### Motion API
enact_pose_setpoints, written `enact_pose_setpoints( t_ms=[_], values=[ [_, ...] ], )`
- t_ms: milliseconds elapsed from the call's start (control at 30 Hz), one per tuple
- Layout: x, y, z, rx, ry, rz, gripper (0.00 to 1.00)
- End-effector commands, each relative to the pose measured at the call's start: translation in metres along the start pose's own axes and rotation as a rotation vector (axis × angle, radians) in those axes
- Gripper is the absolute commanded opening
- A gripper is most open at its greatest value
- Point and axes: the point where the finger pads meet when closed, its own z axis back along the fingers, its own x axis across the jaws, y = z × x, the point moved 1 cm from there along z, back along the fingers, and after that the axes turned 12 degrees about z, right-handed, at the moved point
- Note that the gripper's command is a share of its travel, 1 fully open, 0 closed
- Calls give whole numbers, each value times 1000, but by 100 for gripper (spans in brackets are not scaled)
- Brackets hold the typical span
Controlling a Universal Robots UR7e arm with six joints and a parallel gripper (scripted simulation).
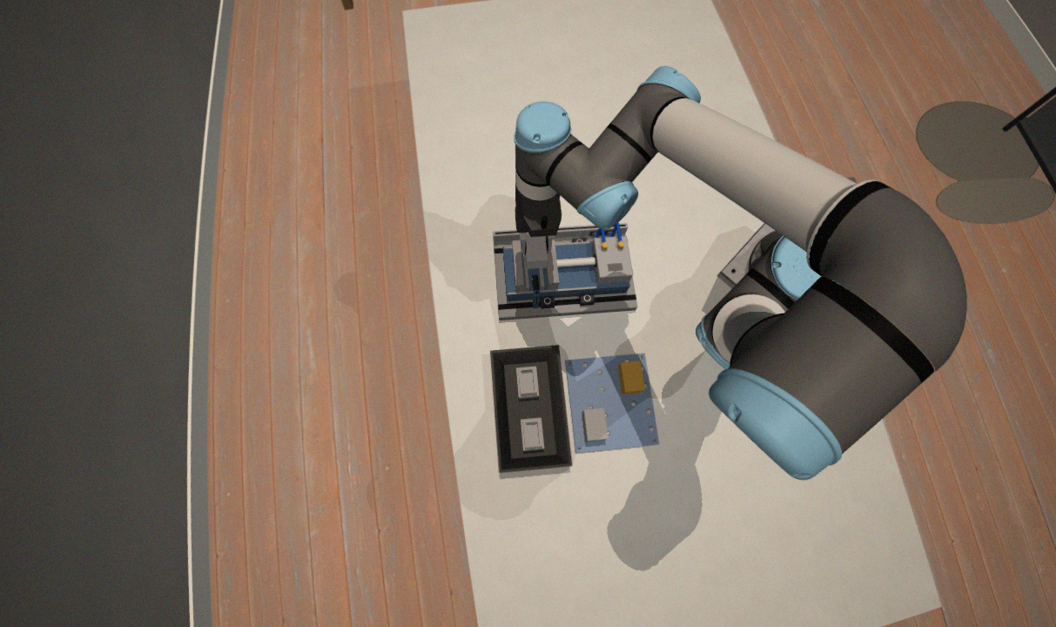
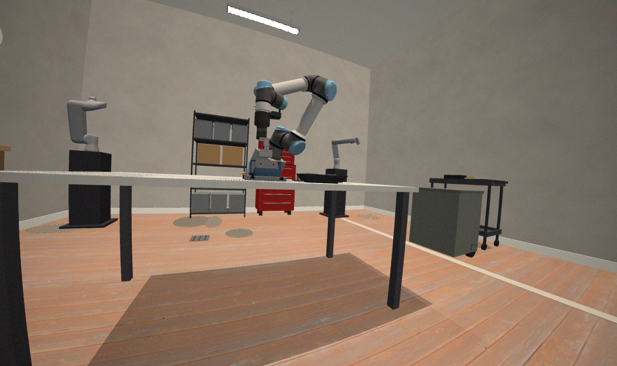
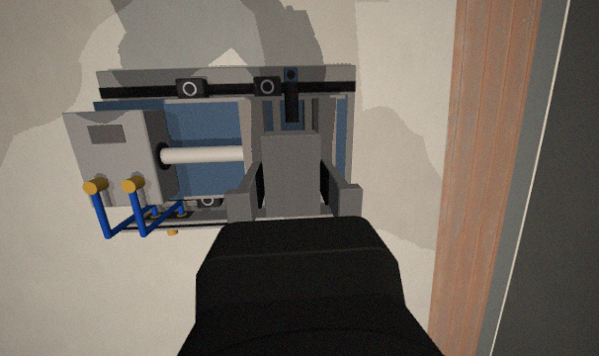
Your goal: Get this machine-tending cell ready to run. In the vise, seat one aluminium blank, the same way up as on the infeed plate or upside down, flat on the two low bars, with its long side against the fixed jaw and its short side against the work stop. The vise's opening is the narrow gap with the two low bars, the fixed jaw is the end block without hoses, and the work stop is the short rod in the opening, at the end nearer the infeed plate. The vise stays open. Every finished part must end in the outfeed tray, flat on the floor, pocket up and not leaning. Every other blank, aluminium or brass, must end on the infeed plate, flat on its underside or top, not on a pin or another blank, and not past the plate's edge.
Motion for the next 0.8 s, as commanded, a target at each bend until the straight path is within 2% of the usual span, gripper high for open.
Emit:
enact_pose_setpoints(
  t_ms=[0, 767],
  values=[
    [0, 0, -3, -1, -1, 0, 0],
    [0, -1, -12, -1, -1, 0, 0]
  ],
)
